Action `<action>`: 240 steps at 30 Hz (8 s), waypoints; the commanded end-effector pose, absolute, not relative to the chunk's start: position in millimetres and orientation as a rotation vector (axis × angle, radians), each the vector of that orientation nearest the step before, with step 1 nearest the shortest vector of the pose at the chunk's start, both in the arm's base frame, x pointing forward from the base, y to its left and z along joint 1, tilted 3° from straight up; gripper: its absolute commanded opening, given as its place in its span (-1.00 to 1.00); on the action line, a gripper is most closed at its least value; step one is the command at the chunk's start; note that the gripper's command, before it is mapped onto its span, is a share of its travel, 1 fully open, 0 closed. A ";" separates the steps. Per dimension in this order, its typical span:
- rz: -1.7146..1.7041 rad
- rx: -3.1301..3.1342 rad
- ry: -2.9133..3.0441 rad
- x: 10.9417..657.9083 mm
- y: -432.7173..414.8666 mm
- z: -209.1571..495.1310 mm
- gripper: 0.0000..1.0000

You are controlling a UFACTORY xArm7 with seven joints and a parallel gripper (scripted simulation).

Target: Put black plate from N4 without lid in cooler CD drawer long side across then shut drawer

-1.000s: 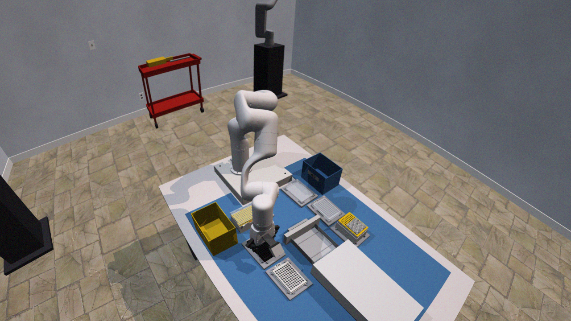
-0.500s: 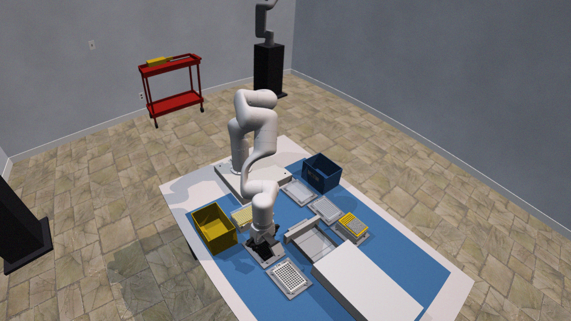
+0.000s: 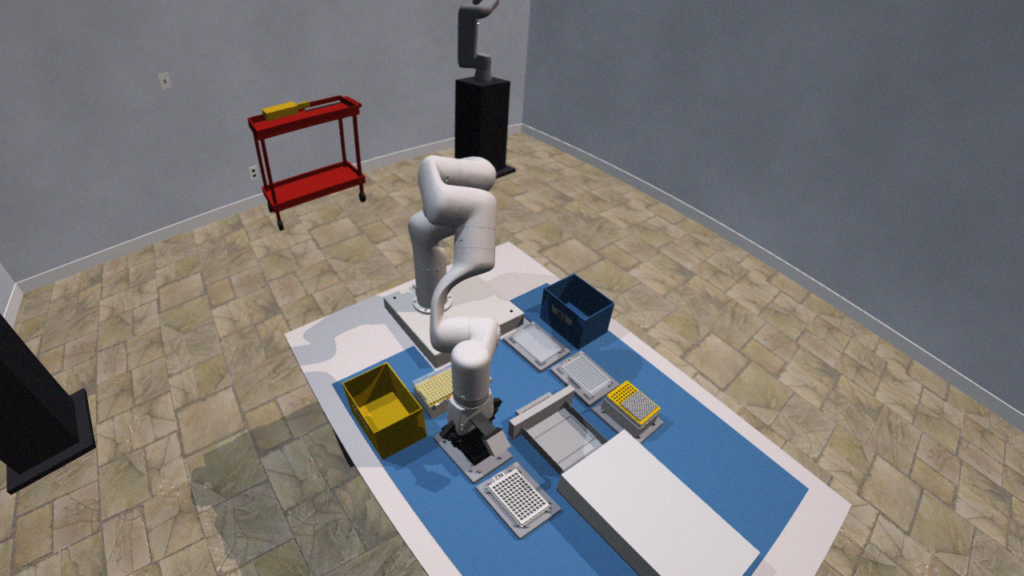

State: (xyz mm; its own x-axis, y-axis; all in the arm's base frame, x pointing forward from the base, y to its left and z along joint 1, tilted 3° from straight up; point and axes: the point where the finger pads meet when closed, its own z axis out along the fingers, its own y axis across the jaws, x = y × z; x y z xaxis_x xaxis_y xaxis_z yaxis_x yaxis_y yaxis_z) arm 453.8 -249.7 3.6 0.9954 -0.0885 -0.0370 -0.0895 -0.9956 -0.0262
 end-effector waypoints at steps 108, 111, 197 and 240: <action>0.016 -2.637 -1.636 519.3 -178.8 97.5 -1.00; 0.013 -2.551 -1.765 524.4 -172.5 97.5 -1.00; 0.005 -2.355 -2.018 599.9 -78.3 64.7 -1.00; 0.005 -2.355 -2.018 597.8 -76.9 3.0 -1.00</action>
